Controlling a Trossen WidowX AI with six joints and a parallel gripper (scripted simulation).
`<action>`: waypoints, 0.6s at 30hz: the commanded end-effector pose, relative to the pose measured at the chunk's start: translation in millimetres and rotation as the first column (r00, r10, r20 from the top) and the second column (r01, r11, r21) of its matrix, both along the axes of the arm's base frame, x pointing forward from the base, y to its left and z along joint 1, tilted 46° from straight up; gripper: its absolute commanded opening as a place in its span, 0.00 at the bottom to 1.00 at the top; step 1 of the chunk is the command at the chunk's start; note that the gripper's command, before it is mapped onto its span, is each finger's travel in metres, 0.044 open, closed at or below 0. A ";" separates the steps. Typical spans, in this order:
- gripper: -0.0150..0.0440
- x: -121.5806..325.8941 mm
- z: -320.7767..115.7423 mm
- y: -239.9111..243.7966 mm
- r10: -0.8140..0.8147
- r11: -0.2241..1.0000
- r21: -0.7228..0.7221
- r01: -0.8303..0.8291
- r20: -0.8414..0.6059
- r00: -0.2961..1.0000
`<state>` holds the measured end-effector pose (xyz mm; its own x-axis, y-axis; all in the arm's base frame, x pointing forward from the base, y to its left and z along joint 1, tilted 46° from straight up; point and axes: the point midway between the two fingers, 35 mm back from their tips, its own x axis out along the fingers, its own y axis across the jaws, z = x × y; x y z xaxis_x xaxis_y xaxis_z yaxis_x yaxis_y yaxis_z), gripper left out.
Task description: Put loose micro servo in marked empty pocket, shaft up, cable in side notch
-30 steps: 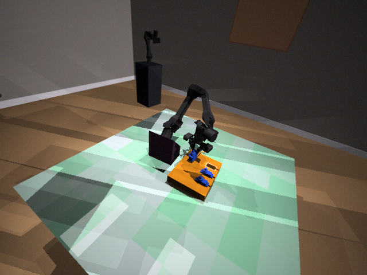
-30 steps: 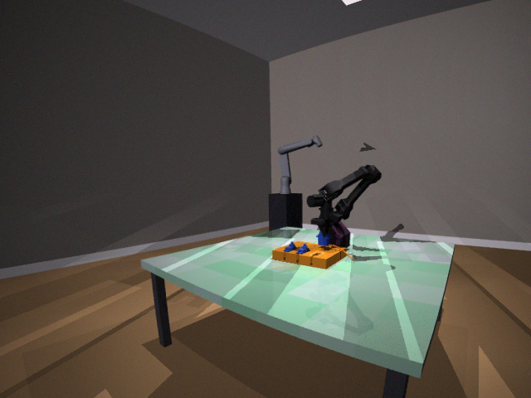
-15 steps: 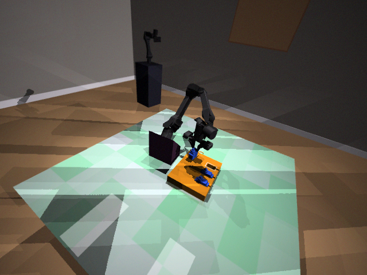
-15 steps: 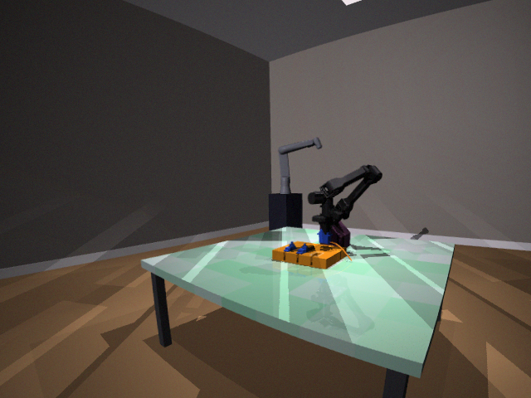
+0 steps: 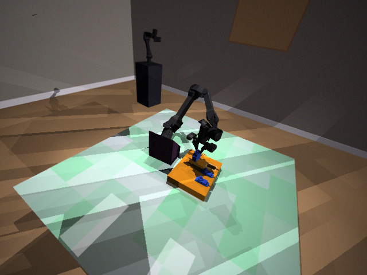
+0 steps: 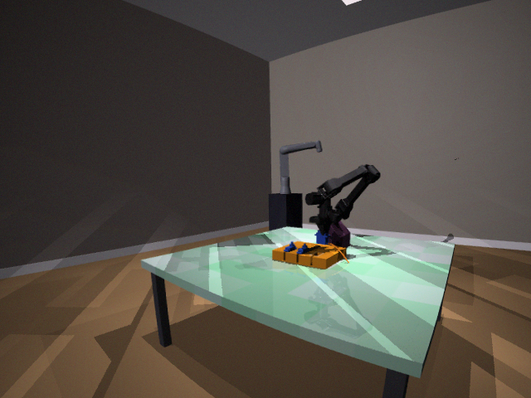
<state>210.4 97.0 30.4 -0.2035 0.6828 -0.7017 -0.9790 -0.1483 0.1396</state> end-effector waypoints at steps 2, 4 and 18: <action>0.25 3.4 8.2 6.1 -0.004 1.000 0.004 0.004 0.011 1.000; 0.25 3.4 8.2 6.1 -0.016 1.000 0.000 0.016 -0.001 1.000; 0.25 3.4 8.2 6.0 -0.327 0.944 -0.133 0.301 -0.279 0.903</action>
<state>212.1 102.7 37.0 -0.1970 0.6834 -0.7029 -0.9242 0.1097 0.3657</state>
